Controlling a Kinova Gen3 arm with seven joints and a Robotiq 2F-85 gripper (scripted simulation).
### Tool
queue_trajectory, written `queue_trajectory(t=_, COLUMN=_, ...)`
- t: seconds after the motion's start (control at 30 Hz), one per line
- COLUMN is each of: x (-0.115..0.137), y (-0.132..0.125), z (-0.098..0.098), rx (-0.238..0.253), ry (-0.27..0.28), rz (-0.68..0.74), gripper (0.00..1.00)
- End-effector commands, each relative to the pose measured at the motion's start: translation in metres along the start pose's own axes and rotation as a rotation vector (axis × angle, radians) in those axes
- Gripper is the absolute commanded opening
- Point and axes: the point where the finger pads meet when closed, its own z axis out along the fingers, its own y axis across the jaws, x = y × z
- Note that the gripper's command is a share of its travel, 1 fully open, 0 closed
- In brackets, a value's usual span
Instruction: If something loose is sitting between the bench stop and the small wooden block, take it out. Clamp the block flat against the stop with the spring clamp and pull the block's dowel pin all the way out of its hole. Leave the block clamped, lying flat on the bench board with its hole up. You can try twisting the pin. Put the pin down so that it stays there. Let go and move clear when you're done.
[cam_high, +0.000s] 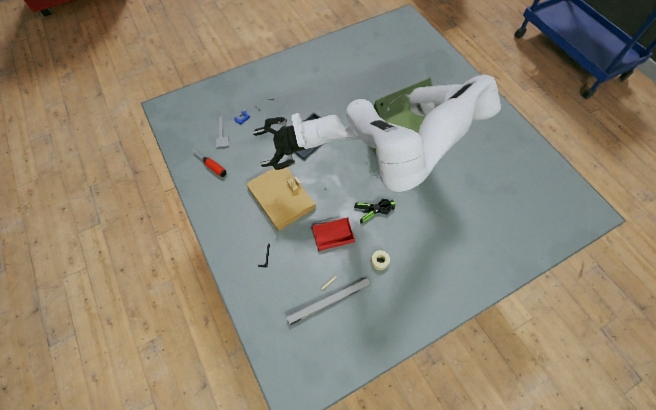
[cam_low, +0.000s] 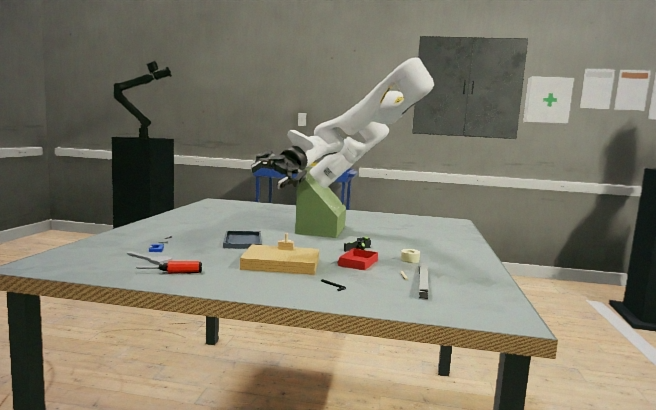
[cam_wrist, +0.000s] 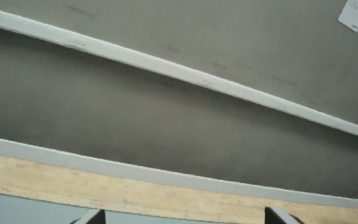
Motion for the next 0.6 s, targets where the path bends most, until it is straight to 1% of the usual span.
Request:
queue_trajectory(t=0.0, x=0.0011, y=0.0006, z=-0.0001, rx=-0.001, ry=0.002, rz=0.000, gripper=1.00)
queue_trajectory(t=0.53, x=0.0011, y=0.0006, z=-0.0001, rx=-0.001, ry=0.002, rz=0.000, gripper=1.00)
queue_trajectory(t=0.57, x=0.0011, y=0.0006, z=-0.0001, rx=-0.001, ry=0.002, rz=0.000, gripper=0.10)
